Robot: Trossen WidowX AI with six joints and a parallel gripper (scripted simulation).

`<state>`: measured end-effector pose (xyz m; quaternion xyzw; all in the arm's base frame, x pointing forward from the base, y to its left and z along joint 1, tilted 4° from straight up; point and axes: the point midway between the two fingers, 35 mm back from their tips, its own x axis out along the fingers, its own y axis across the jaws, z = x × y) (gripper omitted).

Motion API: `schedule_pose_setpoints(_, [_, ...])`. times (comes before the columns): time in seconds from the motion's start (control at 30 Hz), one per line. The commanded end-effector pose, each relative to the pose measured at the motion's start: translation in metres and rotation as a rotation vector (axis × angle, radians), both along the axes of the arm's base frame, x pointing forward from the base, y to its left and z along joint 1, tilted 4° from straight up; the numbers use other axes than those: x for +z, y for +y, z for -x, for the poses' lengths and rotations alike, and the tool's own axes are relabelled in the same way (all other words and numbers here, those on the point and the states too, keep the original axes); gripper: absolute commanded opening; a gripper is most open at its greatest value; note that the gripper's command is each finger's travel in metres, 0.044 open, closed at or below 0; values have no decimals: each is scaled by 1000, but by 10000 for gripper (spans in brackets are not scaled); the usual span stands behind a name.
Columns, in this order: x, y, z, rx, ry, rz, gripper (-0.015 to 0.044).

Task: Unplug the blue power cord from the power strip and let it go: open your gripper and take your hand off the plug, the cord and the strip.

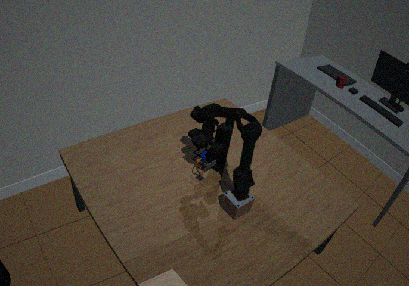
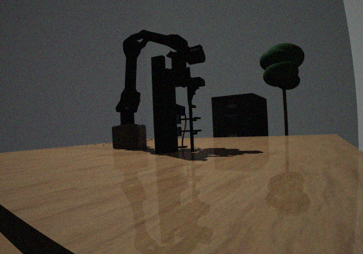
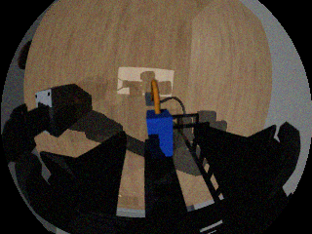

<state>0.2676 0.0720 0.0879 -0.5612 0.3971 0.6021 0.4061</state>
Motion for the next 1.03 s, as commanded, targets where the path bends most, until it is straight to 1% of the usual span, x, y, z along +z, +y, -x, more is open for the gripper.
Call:
schedule_pose_setpoints(0.0, [5,16,4,2,-1,-5,440])
schedule_pose_setpoints(0.13, [14,48,17,2,0,-8,440])
schedule_pose_setpoints(0.2, [16,55,20,2,1,-9,440])
schedule_pose_setpoints(1.0, [16,55,20,2,1,-9,440])
